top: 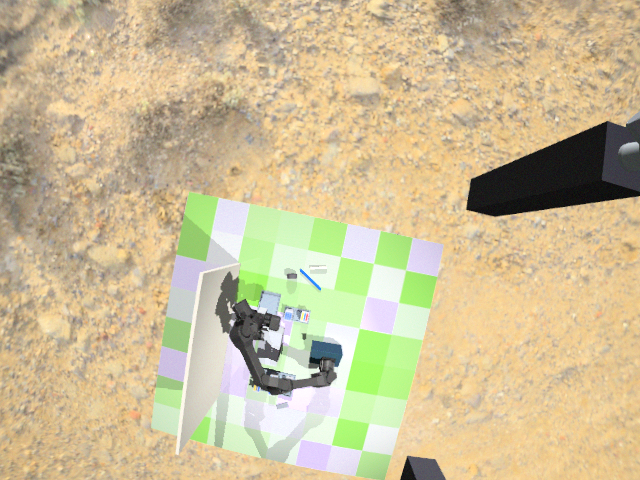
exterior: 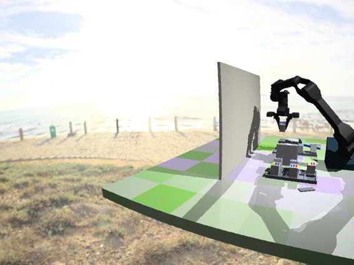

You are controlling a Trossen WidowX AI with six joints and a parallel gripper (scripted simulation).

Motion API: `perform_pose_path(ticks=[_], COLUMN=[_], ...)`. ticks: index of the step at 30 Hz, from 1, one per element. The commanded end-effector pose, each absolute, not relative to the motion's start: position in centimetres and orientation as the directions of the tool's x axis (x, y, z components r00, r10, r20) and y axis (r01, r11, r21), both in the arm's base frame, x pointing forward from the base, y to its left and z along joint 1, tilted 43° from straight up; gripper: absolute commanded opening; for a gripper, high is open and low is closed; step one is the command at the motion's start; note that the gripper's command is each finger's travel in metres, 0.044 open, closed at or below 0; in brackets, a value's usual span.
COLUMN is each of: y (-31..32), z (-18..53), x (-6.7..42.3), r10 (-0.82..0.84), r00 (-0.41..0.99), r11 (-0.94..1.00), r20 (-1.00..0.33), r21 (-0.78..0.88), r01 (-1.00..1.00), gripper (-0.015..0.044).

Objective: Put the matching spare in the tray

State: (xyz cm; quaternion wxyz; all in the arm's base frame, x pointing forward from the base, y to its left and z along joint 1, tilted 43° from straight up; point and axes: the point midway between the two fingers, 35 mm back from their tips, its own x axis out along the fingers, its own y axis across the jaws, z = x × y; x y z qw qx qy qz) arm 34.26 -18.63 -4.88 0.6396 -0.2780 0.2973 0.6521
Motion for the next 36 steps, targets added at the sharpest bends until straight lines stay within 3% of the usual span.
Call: perform_pose_path(ticks=[1,36], y=[-19.7,-18.3], z=[-5.7,-7.6], x=[34.1,34.3], r10=[0.665,0.665], r00=[-0.019,-0.018], r11=[-0.012,-0.012], r20=[-0.746,-0.747], r21=[0.014,0.014], r01=[-1.0,-1.0], gripper=[0.0,0.0])
